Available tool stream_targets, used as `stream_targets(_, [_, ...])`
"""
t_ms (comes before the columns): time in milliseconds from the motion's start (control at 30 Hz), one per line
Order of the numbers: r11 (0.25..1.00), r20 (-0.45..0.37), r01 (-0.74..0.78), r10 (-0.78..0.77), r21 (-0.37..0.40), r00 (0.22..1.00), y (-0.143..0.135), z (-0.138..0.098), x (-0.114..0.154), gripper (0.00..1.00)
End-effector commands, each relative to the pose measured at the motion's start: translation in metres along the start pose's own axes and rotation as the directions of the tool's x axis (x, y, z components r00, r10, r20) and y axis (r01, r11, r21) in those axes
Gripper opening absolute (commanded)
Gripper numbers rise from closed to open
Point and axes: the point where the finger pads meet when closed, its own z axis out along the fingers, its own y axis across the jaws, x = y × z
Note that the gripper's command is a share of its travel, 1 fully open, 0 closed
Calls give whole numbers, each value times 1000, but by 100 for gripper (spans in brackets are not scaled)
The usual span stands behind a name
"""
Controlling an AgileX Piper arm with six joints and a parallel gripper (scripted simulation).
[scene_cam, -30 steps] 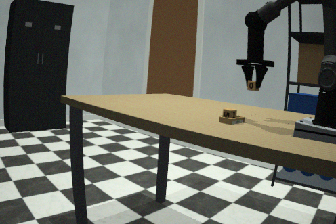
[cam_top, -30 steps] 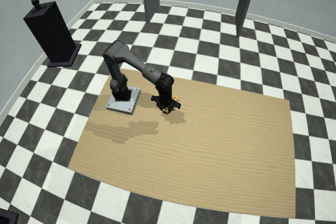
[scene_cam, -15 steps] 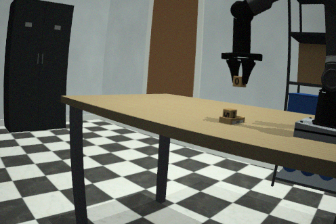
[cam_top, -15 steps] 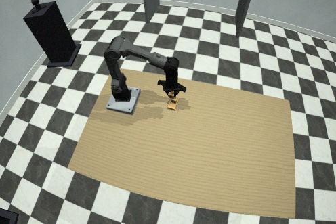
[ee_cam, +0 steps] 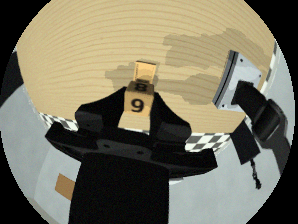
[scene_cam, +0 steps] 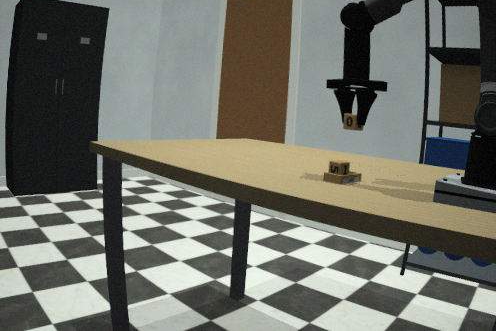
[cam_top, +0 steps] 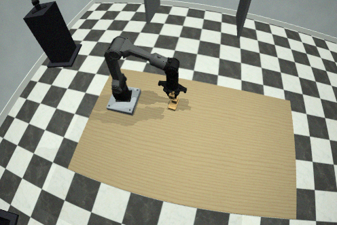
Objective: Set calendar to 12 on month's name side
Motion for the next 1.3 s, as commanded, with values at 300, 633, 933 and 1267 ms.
stream_targets(300, [1000, 2, -1, 1, 3, 1000, 0, 38, 0, 38])
stream_targets(633, [1000, 2, -1, 1, 3, 1000, 1, 72, 0, 38])
stream_targets(933, [1000, 1, -1, 1, 3, 1000, 1, 86, 0, 38])
stream_targets(1267, [1000, 1, -1, 1, 1, 1000, 2, 86, 0, 38])
